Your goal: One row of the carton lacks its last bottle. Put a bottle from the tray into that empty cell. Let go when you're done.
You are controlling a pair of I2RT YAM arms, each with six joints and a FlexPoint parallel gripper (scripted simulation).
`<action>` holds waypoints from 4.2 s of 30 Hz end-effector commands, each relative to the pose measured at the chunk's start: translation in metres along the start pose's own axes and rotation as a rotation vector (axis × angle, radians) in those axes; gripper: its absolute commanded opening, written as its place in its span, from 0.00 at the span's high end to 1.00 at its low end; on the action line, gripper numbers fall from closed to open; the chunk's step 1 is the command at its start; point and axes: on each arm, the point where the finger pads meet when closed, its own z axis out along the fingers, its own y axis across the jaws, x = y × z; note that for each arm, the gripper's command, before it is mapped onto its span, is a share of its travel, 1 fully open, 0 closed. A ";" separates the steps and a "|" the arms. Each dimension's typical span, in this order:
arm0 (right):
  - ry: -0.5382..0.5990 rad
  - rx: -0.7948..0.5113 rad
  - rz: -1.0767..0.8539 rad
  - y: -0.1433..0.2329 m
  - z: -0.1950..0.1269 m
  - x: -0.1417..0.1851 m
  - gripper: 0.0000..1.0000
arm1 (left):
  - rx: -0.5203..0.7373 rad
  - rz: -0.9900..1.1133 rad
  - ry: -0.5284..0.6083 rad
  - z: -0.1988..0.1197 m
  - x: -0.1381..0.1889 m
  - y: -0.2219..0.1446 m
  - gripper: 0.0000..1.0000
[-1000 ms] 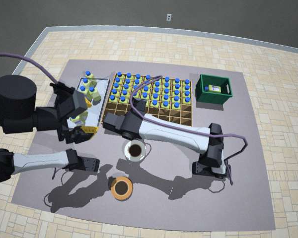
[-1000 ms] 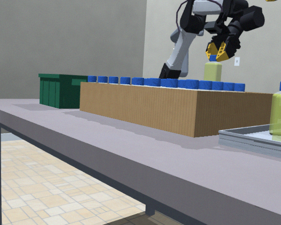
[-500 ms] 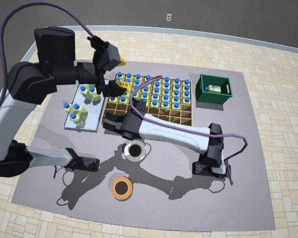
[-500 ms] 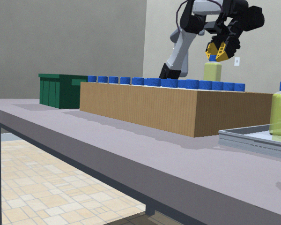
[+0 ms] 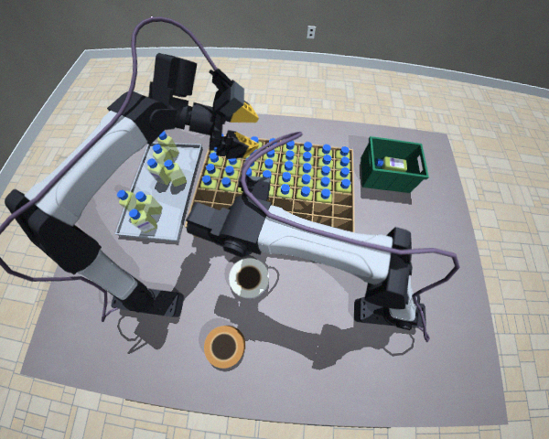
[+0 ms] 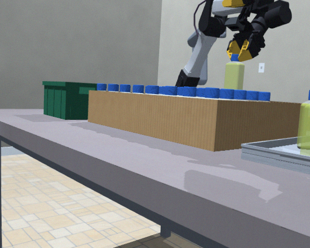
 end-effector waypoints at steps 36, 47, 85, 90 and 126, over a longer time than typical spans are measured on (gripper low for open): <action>-0.033 -0.095 -0.018 -0.143 0.008 -0.108 0.83 | 0.088 0.022 -0.044 0.009 -0.006 -0.010 0.20; -0.050 -0.085 0.003 -0.213 0.030 -0.137 0.83 | 0.088 0.022 -0.044 0.009 -0.006 -0.010 0.20; -0.021 -0.026 0.036 -0.250 0.100 -0.092 0.83 | 0.088 0.022 -0.044 0.009 -0.006 -0.010 0.20; -0.038 -0.038 0.043 -0.246 0.097 -0.102 0.83 | 0.088 0.022 -0.044 0.009 -0.006 -0.010 0.20; -0.062 -0.029 0.045 -0.249 0.106 -0.095 0.83 | 0.089 0.022 -0.045 0.009 -0.006 -0.010 0.20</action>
